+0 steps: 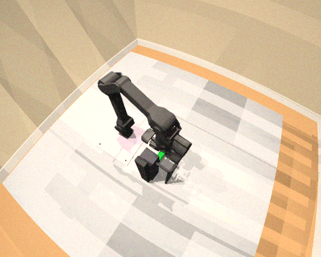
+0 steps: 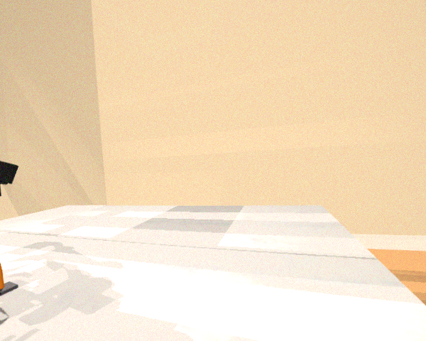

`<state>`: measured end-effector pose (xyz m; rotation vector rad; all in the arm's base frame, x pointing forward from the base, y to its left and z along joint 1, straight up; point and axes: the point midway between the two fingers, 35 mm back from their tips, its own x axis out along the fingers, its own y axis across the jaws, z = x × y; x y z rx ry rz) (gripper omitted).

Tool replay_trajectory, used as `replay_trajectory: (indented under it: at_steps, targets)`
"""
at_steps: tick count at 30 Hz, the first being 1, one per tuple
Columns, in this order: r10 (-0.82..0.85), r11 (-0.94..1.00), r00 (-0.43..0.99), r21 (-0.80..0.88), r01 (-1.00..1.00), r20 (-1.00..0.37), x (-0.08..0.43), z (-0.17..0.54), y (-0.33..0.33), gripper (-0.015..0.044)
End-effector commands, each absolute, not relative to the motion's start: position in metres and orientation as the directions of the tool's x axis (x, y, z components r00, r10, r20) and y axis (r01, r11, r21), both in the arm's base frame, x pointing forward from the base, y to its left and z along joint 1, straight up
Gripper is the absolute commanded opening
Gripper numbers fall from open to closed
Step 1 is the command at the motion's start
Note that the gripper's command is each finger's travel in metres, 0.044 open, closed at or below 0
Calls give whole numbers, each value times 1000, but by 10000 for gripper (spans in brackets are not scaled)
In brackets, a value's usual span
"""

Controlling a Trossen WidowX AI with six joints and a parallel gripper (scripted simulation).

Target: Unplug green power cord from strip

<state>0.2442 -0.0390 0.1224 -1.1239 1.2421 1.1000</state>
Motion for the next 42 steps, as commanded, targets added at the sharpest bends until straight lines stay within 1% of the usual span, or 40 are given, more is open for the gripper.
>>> replay_trajectory:
  at_steps: [1, 4, 8, 16, 42]
  targets:
    - [2, 121, 24, -24, -992, -1000, 244, 117, -40, 160]
    - [2, 121, 24, -24, -992, -1000, 244, 116, -40, 160]
    - [5, 126, 25, -24, -992, -1000, 244, 118, -39, 55]
    - [5, 126, 25, -24, -992, -1000, 244, 118, -39, 2]
    - [7, 124, 25, -24, -992, -1000, 251, 118, -2, 0]
